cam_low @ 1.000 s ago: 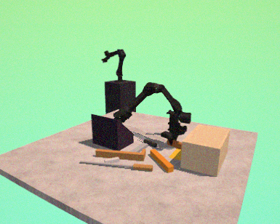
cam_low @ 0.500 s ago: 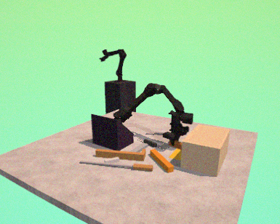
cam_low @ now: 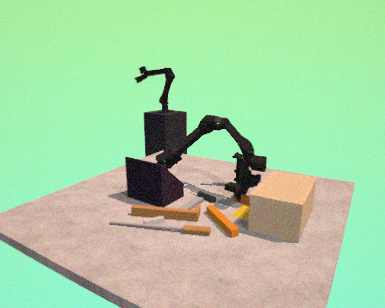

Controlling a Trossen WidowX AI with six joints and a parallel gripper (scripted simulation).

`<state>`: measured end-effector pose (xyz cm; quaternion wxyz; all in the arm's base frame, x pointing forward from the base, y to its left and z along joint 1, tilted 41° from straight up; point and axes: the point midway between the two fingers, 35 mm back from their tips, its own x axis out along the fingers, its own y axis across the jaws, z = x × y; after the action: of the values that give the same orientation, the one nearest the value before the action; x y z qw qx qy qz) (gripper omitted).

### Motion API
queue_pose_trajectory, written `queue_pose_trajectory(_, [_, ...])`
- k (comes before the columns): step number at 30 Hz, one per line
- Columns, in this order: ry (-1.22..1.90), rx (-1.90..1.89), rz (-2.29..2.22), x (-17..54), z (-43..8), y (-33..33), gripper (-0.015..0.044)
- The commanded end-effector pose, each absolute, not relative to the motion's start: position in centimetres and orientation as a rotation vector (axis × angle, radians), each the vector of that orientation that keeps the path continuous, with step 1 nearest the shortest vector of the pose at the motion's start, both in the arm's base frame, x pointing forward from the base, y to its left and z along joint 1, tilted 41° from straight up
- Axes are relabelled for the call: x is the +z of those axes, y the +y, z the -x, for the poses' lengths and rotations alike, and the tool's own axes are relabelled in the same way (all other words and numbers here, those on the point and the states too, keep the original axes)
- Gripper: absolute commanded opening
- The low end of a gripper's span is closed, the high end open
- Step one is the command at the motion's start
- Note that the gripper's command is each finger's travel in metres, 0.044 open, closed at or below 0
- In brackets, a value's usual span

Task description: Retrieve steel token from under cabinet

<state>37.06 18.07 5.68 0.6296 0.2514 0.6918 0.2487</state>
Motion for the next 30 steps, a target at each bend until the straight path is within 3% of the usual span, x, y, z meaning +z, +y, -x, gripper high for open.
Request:
queue_pose_trajectory(1, [1.584, 0.562, -0.575, 5.0, -37.2, 17.5, 0.0])
queue_pose_trajectory(30, [1.586, 0.562, -0.575, 5.1, -35.3, 17.4, 0.0])
